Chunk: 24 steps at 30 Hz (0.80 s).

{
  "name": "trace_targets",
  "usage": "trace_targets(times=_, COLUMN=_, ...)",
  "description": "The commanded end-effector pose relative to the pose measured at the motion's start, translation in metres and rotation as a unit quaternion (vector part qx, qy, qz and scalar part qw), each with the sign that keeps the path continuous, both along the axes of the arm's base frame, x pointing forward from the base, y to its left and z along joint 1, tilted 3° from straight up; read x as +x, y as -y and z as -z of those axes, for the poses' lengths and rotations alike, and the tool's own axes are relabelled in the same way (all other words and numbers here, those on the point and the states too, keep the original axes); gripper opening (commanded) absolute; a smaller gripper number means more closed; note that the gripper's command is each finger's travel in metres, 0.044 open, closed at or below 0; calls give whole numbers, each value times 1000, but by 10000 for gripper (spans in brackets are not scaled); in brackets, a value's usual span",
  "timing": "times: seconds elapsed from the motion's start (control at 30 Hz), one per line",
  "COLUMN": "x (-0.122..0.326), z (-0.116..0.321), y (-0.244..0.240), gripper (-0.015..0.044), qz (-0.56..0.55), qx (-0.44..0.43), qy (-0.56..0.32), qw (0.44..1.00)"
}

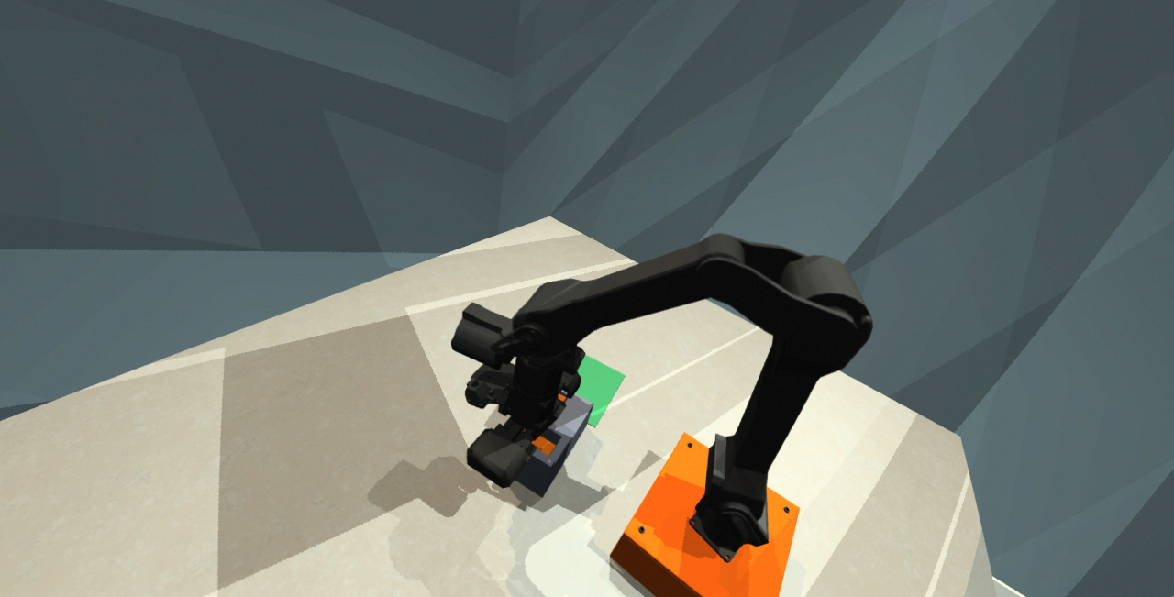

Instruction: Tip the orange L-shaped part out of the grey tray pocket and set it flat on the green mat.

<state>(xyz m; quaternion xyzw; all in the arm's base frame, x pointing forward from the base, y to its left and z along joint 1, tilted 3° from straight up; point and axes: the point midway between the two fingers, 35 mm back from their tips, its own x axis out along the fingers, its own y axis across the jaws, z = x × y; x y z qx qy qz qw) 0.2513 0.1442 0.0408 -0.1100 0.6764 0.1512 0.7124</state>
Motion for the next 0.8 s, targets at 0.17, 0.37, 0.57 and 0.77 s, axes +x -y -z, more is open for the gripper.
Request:
trace_targets(times=0.17, x=1, z=13, y=0, gripper=180, qz=2, qx=-1, qy=1, qw=1000)
trace_targets(times=0.37, x=1, z=23, y=-1, gripper=180, qz=2, qx=-1, qy=1, qw=1000)
trace_targets(times=0.57, x=1, z=33, y=-2, gripper=180, qz=2, qx=-1, qy=1, qw=1000)
trace_targets(times=0.77, x=1, z=39, y=-2, gripper=180, qz=2, qx=-1, qy=1, qw=1000)
